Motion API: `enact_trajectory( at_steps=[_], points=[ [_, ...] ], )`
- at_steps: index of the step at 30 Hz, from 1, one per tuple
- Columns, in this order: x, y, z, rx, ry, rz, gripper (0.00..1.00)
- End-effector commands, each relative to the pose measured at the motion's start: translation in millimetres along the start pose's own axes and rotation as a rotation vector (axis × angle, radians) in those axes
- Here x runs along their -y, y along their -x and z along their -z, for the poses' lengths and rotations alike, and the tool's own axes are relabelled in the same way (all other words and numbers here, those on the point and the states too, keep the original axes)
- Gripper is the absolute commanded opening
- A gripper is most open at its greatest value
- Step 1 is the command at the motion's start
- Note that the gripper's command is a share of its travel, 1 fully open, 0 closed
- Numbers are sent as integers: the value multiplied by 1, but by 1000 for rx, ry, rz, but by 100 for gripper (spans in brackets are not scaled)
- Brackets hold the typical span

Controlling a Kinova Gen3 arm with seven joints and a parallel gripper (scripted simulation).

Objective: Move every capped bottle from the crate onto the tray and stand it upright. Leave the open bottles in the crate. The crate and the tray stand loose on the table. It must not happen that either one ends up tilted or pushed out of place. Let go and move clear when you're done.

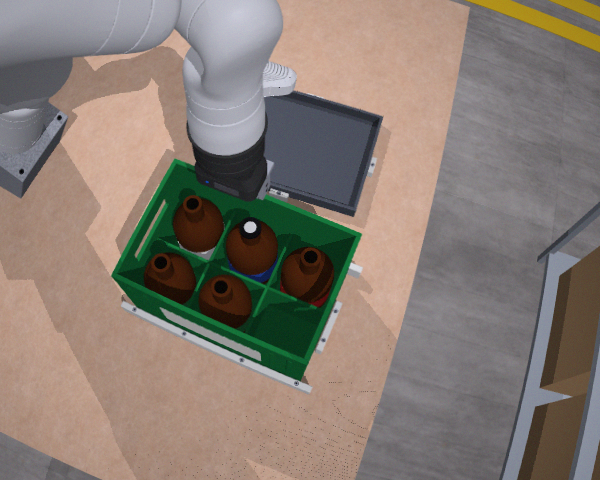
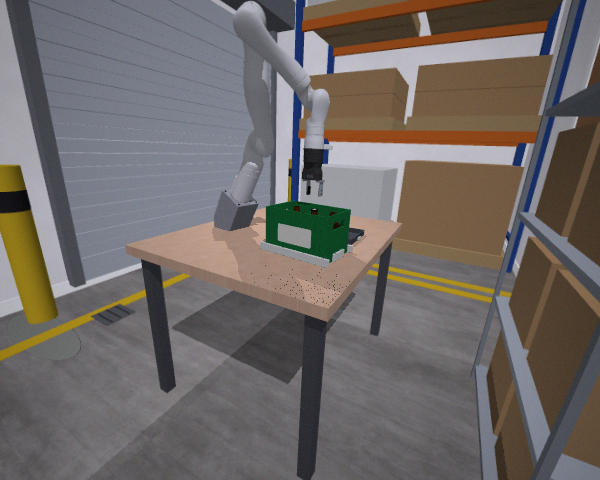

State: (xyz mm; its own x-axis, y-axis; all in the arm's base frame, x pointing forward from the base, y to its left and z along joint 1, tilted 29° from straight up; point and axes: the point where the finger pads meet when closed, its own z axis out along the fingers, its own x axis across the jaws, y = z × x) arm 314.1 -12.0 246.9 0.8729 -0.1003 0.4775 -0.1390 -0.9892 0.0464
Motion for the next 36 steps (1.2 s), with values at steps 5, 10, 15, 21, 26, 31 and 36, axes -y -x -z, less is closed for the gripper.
enact_trajectory(
  at_steps=[5,10,15,21,26,31,36],
  points=[
    [-21,-7,2,-4,-9,-14,100],
    [-37,-11,3,-4,-11,-16,100],
    [-45,-11,1,-1,-3,-7,100],
    [-65,-14,2,-2,-7,-11,100],
    [-82,-16,3,-4,-10,-15,100],
    [-90,-16,2,0,-2,-6,100],
    [-107,-18,3,-1,-6,-10,100]
  ],
)
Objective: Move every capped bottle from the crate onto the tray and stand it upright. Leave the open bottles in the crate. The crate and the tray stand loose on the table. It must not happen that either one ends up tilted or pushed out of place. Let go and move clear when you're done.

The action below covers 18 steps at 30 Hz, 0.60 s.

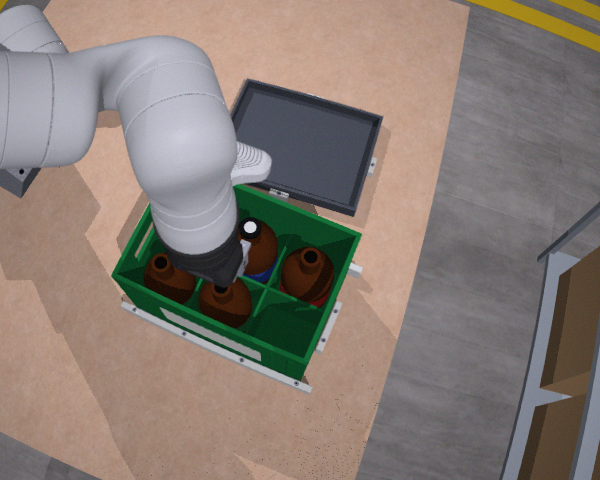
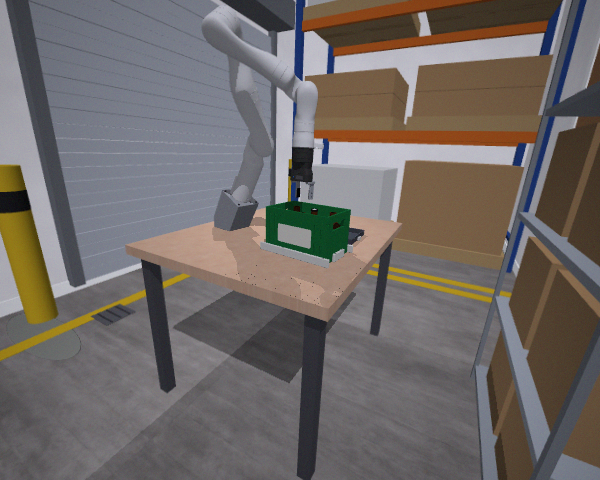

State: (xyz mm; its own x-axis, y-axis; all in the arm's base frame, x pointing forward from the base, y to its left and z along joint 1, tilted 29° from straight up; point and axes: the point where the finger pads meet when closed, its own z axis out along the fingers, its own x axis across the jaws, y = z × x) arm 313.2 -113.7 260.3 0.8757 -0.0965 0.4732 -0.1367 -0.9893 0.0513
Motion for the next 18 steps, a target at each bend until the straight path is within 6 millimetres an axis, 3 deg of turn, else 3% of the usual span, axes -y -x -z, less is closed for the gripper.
enact_trajectory(
  at_steps=[1,9,18],
  points=[
    [-9,-3,1,-6,-9,-15,100],
    [-35,-5,2,-9,-14,-21,100],
    [-45,-6,1,-6,-10,-16,100]
  ],
)
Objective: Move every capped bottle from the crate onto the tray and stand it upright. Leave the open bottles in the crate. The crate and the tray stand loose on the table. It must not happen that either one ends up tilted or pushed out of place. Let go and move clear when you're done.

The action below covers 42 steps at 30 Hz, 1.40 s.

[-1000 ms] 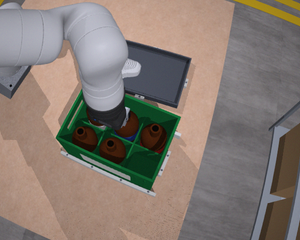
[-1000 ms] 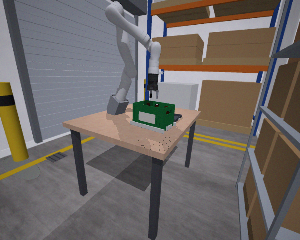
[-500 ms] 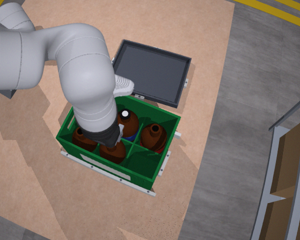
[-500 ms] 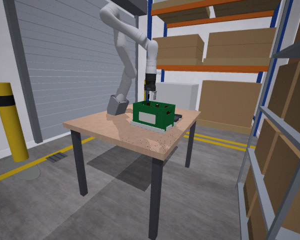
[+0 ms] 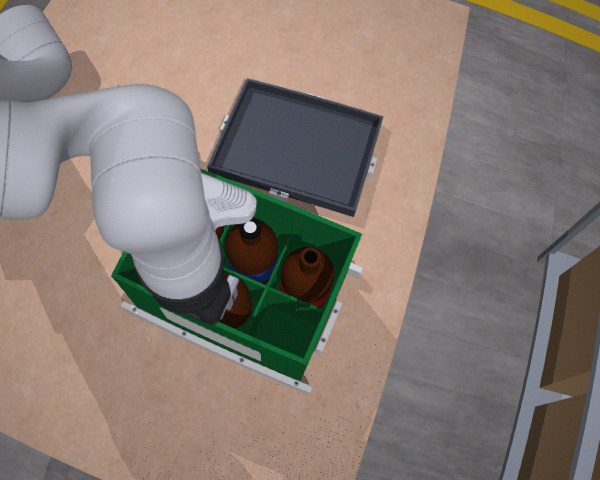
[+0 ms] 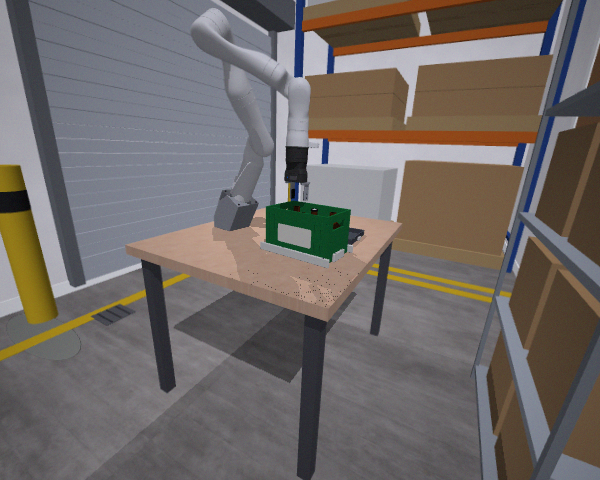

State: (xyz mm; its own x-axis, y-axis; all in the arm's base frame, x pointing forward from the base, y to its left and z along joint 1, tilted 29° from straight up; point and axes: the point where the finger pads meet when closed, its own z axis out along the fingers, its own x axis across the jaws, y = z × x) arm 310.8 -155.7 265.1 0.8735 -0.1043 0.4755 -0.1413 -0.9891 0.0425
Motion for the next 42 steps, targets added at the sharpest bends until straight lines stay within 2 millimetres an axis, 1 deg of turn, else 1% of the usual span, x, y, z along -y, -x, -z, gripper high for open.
enact_trajectory(
  at_steps=[1,8,42],
  points=[
    [-4,-2,1,-4,-5,-8,100],
    [-15,-3,1,-7,-9,-13,100],
    [-15,-3,1,-4,-5,-8,100]
  ],
)
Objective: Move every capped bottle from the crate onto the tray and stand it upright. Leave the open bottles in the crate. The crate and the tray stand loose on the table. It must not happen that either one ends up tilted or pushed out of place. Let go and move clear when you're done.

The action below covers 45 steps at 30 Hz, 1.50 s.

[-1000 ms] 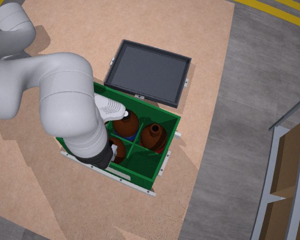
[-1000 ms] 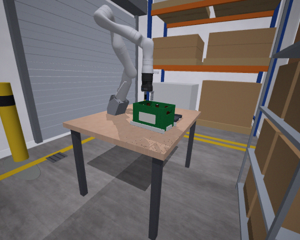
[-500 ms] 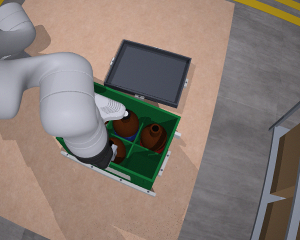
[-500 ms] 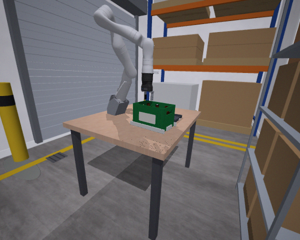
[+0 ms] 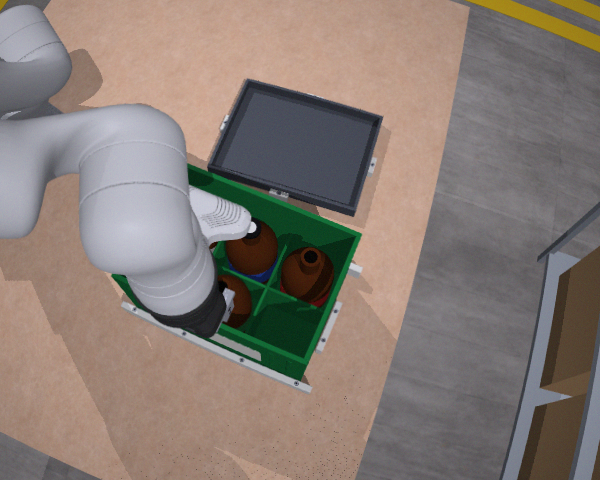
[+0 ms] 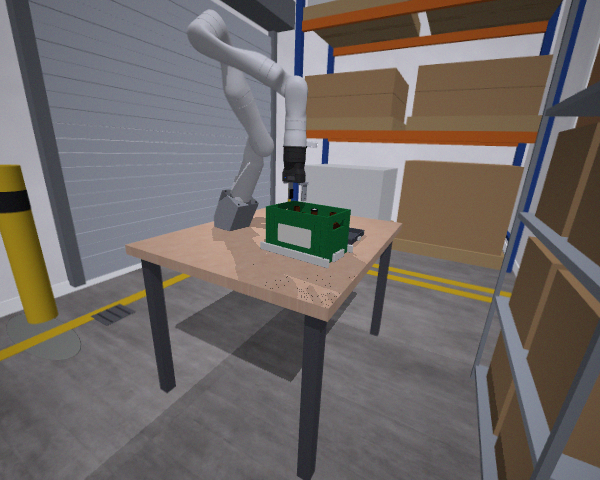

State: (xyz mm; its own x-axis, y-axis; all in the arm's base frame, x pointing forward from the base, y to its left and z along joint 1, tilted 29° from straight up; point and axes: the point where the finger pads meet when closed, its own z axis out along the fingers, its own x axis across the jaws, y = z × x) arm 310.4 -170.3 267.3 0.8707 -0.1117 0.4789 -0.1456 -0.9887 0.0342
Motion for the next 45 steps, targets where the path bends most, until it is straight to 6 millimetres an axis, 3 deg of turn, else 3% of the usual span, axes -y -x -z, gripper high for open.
enact_trajectory(
  at_steps=[1,19,34,45],
  points=[
    [0,0,0,-1,0,0,100],
    [0,0,0,-1,0,0,100],
    [50,-4,0,-4,-3,-5,100],
    [71,-2,0,-5,-6,-9,100]
  ],
)
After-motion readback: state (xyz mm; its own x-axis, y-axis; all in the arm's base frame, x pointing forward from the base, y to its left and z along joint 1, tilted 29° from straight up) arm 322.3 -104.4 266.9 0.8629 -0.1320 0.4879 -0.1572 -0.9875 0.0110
